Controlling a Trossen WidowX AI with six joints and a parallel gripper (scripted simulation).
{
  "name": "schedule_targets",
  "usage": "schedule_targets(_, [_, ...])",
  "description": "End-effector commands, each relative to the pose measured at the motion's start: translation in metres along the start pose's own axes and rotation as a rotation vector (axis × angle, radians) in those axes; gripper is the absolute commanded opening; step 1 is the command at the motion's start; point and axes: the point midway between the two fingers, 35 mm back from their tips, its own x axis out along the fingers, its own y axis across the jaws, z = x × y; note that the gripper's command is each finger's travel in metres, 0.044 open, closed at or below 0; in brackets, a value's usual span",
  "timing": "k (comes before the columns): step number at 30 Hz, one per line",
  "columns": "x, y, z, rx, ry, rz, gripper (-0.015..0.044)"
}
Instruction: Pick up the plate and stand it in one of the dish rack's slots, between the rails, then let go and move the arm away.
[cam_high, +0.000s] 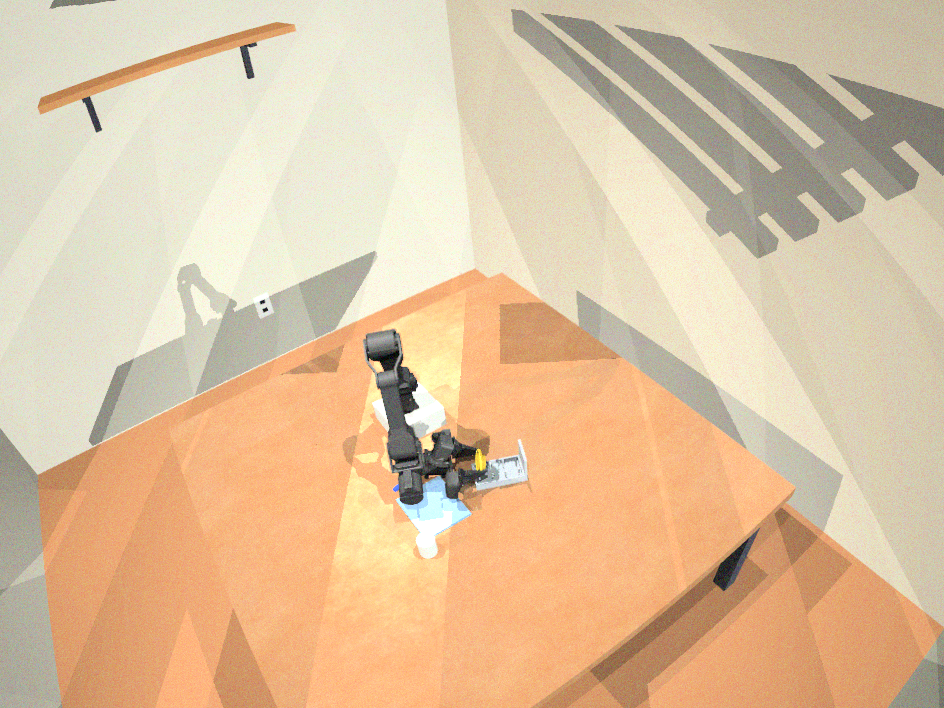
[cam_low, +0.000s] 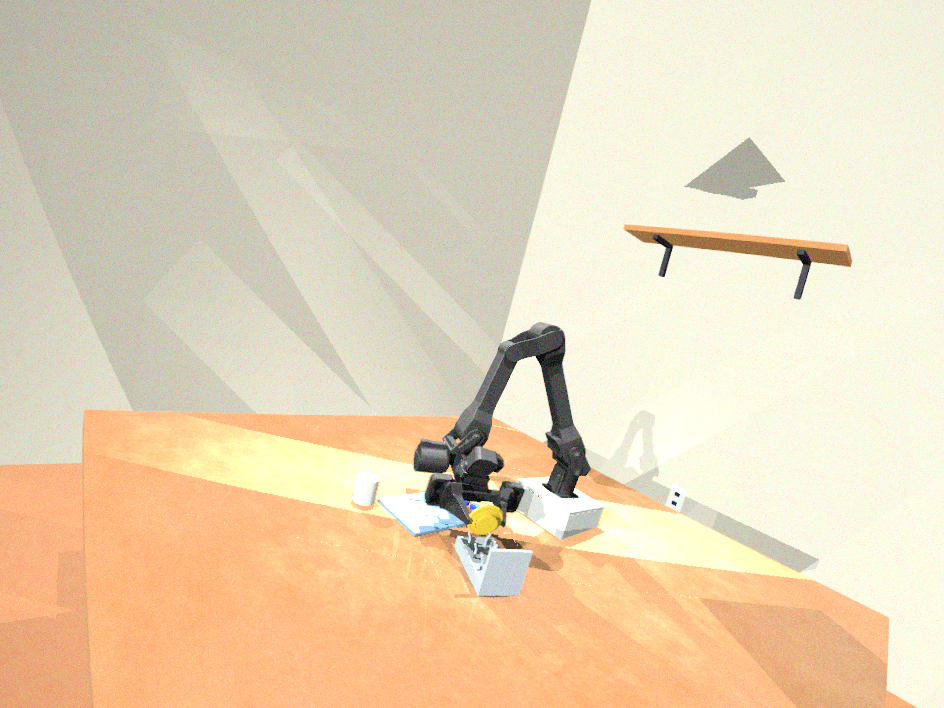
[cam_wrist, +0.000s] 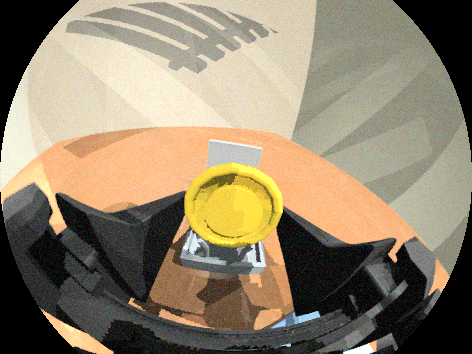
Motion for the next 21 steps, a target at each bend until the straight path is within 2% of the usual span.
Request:
schedule_targets(1, [0.006,0.001,0.002,0.003,-0.004,0.003,0.0000])
schedule_targets(15, [0.017,0.001,0.005,-0.004,-0.003,-0.001,0.0000])
schedule_targets(21, [0.021,0.001,-0.016,-0.007,-0.004,-0.002,0.0000])
